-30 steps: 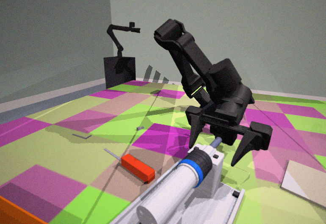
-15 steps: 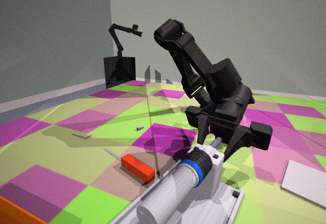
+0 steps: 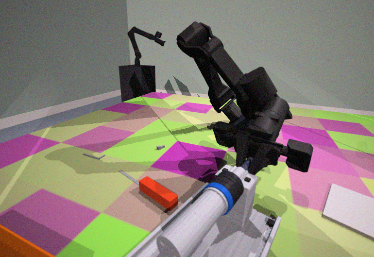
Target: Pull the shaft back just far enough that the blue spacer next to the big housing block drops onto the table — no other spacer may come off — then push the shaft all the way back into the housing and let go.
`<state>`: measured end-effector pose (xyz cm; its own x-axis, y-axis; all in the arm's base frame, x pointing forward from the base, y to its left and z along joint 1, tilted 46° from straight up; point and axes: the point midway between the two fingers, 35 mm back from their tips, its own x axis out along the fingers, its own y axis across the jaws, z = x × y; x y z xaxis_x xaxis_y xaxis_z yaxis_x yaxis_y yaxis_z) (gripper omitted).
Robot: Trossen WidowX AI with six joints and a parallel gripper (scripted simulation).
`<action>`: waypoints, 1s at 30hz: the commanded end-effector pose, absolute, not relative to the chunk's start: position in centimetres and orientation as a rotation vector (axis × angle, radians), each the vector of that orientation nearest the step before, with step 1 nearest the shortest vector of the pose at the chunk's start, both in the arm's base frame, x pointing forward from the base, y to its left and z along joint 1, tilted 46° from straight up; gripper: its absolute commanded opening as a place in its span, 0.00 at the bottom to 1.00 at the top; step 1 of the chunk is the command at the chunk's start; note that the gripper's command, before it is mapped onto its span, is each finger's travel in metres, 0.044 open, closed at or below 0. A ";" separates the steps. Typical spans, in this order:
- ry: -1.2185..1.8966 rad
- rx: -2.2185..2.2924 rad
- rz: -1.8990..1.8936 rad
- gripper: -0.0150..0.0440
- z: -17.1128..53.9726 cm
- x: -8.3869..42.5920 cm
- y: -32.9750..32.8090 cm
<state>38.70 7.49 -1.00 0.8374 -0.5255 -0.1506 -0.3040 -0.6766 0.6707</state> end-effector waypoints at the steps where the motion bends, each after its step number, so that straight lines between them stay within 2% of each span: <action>1: -0.603 2.350 -0.441 0.25 -1.0 38.4 7.5; 30: -0.602 2.350 -0.442 0.25 -1.4 37.1 7.8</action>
